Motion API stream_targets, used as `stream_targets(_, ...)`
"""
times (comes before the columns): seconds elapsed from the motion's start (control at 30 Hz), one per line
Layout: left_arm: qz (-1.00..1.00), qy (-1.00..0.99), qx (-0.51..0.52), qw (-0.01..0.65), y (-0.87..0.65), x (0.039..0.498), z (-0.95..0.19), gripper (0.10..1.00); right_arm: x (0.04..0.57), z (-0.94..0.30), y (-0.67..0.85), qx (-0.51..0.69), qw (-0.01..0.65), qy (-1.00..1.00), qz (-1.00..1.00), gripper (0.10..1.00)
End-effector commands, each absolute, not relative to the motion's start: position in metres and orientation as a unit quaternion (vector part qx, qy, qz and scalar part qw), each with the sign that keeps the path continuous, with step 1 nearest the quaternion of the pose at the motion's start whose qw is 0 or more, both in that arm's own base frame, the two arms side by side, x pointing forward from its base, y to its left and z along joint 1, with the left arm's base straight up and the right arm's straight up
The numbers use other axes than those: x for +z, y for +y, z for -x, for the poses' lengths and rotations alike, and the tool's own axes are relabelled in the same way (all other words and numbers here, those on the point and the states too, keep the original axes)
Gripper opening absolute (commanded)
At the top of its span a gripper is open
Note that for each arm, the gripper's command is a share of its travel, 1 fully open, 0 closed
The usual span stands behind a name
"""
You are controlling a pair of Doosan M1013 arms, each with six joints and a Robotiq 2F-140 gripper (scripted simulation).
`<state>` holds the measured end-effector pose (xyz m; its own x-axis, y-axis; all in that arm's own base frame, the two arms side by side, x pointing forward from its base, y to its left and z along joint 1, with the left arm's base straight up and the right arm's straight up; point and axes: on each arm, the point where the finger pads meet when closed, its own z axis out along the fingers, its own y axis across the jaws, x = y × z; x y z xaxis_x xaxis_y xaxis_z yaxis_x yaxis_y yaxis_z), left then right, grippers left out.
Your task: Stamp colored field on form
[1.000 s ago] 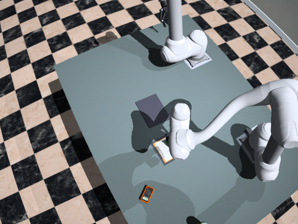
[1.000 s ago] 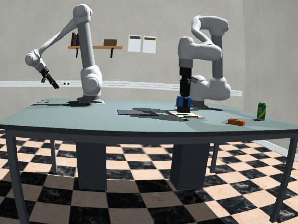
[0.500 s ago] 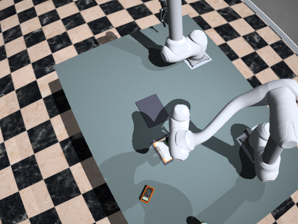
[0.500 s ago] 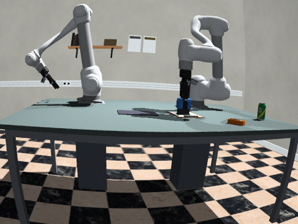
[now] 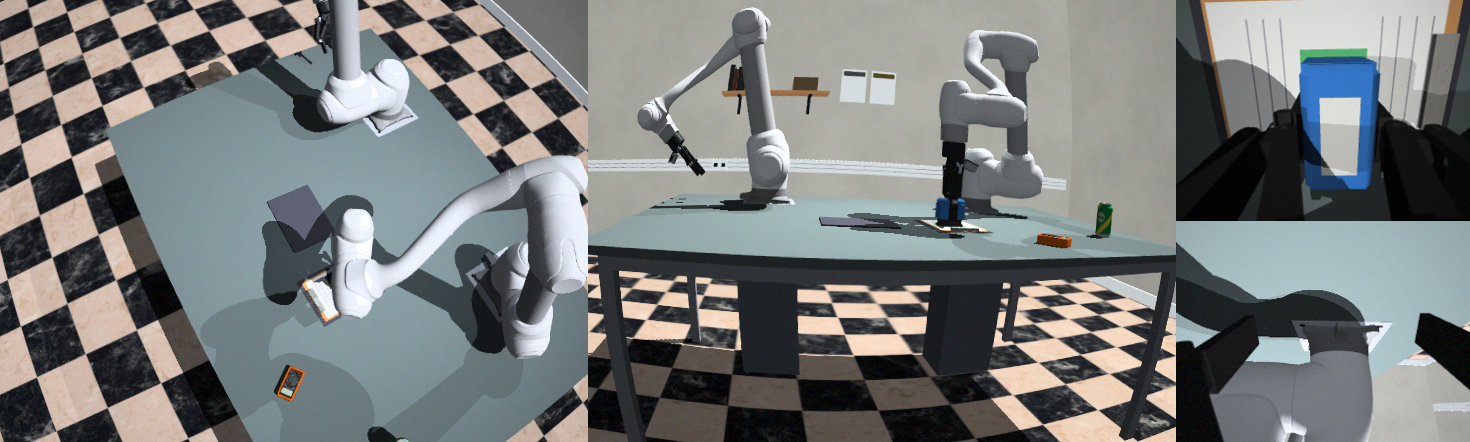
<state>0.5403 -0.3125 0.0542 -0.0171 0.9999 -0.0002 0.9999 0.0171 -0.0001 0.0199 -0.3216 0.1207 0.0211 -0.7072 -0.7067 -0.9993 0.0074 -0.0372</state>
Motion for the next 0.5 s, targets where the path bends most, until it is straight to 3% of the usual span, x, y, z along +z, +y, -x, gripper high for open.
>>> stream_targets(0.0, -0.701, 0.713, 0.0, 0.0, -0.3126, 0.0491, -0.5406, 0.247, 0.121, -0.02, -0.3218, 0.257, 0.284, 0.651, 0.656, 1.0)
stream_targets(0.47, -0.701, 0.713, 0.0, 0.0, -0.3126, 0.0447, -0.5406, 0.247, 0.121, -0.02, -0.3218, 0.257, 0.284, 0.651, 0.656, 1.0)
